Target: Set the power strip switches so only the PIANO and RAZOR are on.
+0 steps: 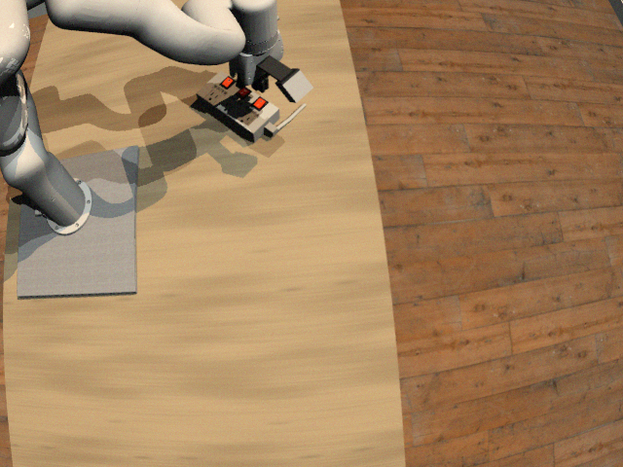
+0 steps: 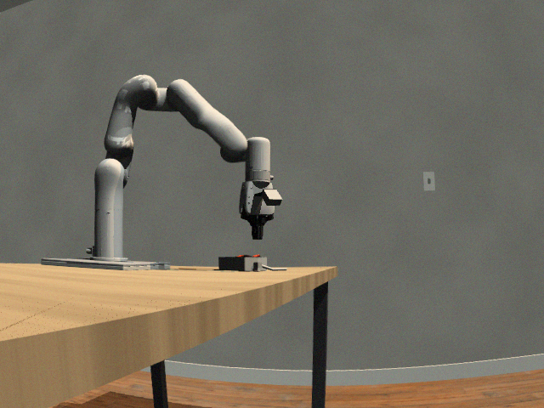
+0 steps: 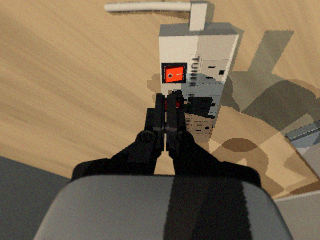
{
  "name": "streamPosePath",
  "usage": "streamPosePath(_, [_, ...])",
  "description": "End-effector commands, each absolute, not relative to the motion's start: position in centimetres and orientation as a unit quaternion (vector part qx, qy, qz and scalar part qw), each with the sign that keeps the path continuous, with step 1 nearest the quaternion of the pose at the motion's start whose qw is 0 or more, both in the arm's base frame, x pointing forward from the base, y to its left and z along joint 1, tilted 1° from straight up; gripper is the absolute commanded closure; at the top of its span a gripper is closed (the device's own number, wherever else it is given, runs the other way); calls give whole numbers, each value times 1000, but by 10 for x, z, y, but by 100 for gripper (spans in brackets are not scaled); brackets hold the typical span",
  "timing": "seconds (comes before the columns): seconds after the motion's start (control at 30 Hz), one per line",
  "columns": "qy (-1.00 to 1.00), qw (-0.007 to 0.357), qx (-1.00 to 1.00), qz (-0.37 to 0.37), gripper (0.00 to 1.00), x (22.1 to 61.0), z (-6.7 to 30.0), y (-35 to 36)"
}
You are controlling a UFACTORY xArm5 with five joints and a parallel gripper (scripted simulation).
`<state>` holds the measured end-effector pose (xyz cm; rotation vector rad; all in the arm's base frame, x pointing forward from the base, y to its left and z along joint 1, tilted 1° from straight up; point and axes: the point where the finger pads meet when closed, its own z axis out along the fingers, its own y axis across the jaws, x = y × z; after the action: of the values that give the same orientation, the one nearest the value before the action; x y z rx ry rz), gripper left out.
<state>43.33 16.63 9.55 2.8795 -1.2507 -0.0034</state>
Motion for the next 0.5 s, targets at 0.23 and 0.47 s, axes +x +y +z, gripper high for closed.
streamPosePath(0.23, [-391, -1, 920, 1, 100, 435, 90, 167])
streamPosePath(0.47, [-390, -1, 921, 1, 100, 435, 85, 166])
